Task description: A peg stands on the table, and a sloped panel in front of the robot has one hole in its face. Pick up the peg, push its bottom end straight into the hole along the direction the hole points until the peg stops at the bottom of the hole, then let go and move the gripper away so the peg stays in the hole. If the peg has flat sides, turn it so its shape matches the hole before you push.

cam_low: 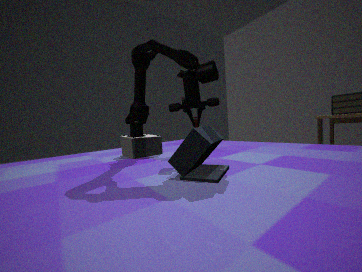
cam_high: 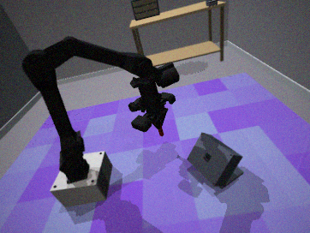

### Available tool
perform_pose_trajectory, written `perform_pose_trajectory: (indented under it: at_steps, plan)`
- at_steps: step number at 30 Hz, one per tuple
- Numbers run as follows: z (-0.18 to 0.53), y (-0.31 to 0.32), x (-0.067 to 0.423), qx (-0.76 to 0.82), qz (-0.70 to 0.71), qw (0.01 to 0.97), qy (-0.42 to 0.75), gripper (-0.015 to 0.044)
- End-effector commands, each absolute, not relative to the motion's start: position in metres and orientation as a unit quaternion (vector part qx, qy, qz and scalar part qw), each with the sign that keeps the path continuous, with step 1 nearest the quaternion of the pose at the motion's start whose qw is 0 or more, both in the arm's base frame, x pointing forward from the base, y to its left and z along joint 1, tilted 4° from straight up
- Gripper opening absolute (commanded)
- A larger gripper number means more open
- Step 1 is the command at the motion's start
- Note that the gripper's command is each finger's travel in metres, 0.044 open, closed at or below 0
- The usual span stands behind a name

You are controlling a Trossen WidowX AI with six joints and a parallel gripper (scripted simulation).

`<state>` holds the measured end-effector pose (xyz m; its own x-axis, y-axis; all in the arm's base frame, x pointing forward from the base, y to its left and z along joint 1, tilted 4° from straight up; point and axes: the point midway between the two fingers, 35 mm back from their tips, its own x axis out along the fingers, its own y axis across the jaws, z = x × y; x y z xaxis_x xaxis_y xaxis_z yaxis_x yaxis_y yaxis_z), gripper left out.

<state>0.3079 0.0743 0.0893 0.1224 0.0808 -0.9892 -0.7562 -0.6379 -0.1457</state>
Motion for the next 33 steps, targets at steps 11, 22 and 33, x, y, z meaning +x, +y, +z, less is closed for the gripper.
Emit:
perform_pose_trajectory:
  at_steps: [11,22,33]
  plan:
    - [0.088,0.061,0.312,-0.660,0.604,0.374,0.243,0.0000]
    - [0.089,0.050,0.316,-0.657,0.595,0.399,0.236,0.0000]
    - [0.090,0.038,0.319,-0.654,0.584,0.423,0.229,0.0000]
